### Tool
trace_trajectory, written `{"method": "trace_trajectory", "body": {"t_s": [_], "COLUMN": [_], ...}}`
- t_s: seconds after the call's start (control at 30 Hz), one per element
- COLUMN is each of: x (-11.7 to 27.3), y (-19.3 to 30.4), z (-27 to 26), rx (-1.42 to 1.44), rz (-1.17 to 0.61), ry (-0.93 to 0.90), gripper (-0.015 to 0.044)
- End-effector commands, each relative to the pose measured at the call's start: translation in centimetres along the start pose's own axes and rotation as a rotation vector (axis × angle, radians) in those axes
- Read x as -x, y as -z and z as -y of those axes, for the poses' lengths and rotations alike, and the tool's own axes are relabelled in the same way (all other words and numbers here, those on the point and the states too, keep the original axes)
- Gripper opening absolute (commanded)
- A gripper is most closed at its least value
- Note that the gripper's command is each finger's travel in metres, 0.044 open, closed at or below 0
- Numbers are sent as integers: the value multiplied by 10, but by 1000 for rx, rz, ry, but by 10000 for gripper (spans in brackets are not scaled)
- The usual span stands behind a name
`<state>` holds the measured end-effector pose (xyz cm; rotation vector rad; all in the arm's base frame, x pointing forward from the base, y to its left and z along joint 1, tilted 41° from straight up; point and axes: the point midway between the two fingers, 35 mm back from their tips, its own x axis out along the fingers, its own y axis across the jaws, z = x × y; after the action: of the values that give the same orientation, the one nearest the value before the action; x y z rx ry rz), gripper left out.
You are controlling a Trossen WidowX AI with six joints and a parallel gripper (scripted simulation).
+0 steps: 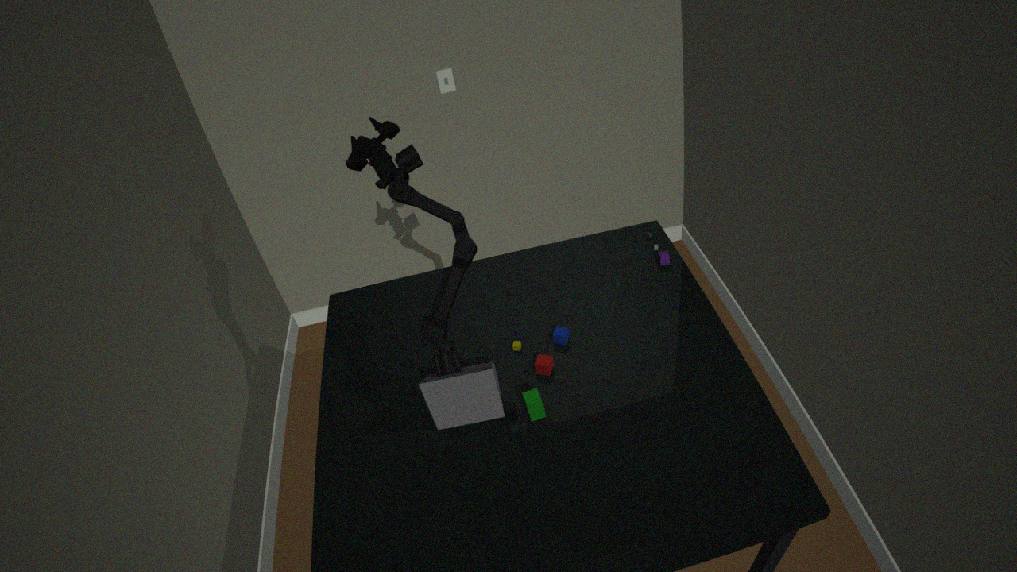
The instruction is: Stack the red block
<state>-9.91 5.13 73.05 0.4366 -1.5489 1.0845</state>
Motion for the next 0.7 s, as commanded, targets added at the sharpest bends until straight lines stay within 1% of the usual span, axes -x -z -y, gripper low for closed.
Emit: {"method": "trace_trajectory", "body": {"t_s": [0.0, 0.03, 0.3, 0.67], "x": [0, 0, -2, 5], "y": [0, -1, 4, 44], "z": [-1, -5, -60, -121], "rx": [2, 8, 91, 194], "rz": [1, 2, 8, -56], "ry": [-2, -10, -138, -293], "gripper": [426, 440, 440, 440]}}
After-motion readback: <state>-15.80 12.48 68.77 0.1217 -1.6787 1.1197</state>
